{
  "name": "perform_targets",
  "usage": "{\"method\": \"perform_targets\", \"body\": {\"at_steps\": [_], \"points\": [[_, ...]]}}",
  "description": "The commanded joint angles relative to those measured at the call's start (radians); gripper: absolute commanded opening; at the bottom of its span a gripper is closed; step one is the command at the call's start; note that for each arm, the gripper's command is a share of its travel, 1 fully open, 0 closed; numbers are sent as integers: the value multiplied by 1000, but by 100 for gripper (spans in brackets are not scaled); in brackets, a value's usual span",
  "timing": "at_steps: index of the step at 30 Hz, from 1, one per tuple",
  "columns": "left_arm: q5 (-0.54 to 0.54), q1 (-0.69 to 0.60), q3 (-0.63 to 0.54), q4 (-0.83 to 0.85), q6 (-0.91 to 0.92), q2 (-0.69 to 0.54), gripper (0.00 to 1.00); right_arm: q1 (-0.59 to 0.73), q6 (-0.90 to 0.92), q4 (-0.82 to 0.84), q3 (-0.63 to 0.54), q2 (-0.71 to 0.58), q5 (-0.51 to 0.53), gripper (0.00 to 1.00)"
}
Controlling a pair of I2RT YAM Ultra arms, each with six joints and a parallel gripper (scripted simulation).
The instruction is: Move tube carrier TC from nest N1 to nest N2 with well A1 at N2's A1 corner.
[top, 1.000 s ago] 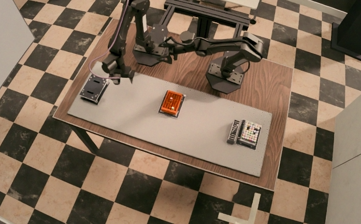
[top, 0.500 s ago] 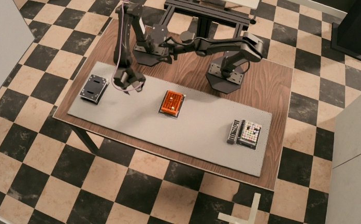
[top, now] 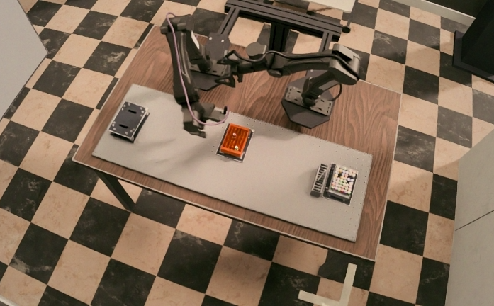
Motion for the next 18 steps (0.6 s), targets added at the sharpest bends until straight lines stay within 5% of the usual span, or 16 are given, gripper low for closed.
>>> {"method": "perform_targets", "body": {"at_steps": [1,18], "points": [[7,-10,7,6,3,-16,100,74,-146,-54,62,49,-7,100],[7,-10,7,6,3,-16,100,350,-445,-154,242,248,-1,100]]}}
